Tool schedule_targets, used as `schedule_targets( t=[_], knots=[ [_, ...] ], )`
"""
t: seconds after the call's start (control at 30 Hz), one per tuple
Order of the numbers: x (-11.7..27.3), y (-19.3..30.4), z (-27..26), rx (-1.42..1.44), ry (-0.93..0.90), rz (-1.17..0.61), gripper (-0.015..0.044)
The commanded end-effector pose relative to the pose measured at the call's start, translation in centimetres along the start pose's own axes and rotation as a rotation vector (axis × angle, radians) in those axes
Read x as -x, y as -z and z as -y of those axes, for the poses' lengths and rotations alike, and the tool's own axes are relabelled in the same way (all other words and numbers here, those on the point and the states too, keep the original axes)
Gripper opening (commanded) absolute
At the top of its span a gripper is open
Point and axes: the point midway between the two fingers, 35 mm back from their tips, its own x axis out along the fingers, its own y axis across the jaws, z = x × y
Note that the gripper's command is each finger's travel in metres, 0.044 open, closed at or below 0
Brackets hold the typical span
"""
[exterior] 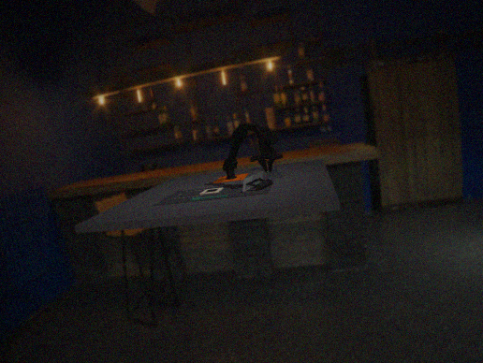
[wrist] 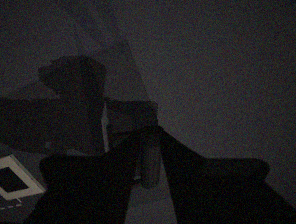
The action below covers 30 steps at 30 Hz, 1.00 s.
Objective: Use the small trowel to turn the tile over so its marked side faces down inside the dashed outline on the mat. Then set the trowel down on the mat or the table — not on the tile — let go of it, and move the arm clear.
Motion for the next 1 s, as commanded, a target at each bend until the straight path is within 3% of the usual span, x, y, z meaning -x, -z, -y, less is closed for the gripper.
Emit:
schedule_targets(
  t=[0.0,0.97],
  knots=[
    [-0.3,0.1,-0.7,0.003,-0.013,0.000,0.0100],
    [-0.7,0.1,-4.5,0.002,-0.026,0.004,0.0100]
  ],
)
